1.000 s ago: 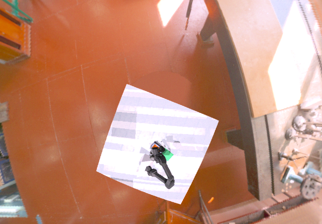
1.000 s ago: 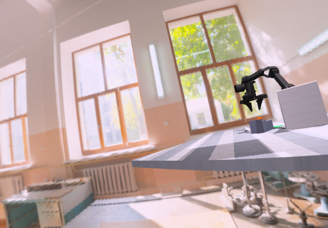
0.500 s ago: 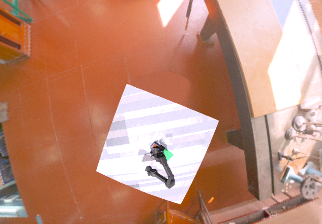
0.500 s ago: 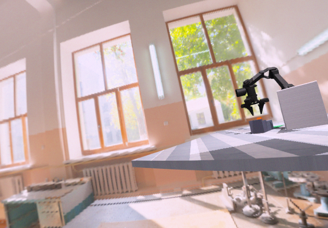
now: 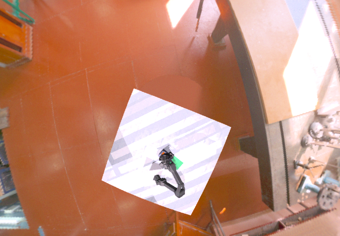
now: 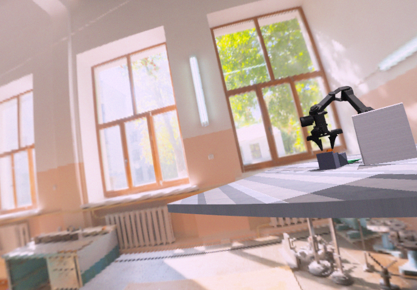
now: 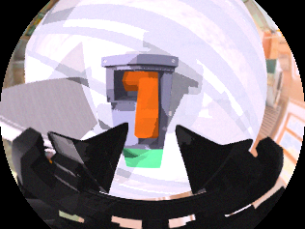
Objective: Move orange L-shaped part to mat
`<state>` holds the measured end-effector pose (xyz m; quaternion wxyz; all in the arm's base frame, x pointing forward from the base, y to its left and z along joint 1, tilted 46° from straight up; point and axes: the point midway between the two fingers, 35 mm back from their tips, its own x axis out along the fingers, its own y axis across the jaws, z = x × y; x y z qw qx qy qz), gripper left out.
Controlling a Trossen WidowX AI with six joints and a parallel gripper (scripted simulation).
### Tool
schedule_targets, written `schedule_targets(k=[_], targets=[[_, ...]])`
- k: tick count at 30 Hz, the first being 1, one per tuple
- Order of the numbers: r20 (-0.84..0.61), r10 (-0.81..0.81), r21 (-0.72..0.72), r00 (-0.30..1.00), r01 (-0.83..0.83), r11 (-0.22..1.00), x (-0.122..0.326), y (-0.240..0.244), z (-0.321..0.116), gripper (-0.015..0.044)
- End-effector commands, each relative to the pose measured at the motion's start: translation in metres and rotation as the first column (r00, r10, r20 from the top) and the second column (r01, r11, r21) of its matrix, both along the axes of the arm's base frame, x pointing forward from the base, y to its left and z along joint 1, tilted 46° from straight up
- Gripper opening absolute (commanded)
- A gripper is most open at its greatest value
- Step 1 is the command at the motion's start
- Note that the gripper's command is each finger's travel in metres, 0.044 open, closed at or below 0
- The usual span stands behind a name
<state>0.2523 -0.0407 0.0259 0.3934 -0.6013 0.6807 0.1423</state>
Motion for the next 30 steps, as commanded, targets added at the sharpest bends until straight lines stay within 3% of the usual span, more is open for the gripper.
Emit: schedule_targets(k=[1, 18, 21, 30], targets=[[-0.014, 0.000, -0.008, 1.000, 0.000, 1.000, -0.003, -0.007, -0.006, 0.0280], [-0.014, 0.000, -0.011, 1.000, 0.000, 1.000, -0.004, -0.024, -0.021, 0.0280], [-0.001, -0.001, -0.004, 1.000, 0.001, 1.000, -0.001, -0.021, -0.019, 0.0201], [-0.001, -0.001, -0.004, 1.000, 0.001, 1.000, -0.001, -0.021, -0.019, 0.0141]])
